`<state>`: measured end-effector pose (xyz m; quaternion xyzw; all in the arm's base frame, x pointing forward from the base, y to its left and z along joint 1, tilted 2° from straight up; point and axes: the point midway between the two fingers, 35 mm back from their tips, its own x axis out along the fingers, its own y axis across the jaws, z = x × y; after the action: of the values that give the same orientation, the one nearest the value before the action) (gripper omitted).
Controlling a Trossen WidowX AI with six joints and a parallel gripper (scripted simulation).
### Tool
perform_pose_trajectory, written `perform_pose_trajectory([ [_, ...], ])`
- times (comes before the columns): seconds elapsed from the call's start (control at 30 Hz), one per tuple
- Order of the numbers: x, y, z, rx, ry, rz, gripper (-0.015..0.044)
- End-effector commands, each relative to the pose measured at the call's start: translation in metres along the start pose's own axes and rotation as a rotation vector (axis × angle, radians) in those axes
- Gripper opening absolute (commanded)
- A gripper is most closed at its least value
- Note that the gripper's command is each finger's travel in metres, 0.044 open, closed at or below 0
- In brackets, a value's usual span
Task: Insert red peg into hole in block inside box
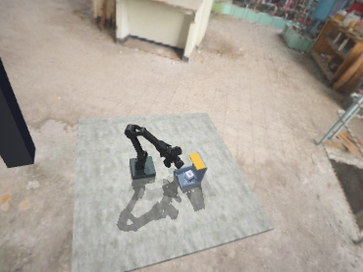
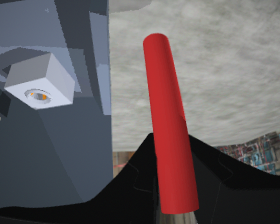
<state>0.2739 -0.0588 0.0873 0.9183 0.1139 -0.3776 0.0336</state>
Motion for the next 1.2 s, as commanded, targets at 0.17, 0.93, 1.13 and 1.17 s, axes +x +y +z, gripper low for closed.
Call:
perform_pose_trajectory([
  [0.17, 0.001, 0.022, -0.007, 0.016, 0.012, 0.029, 0.0000],
  [0.93, 0.005, 0.077, -0.004, 0.080, 0.013, 0.097, 0.0000],
  [1.13, 0.006, 0.092, -0.002, 0.096, 0.013, 0.115, 0.0000],
  [1.17, 0.006, 0.094, -0.001, 0.099, 0.013, 0.118, 0.0000],
])
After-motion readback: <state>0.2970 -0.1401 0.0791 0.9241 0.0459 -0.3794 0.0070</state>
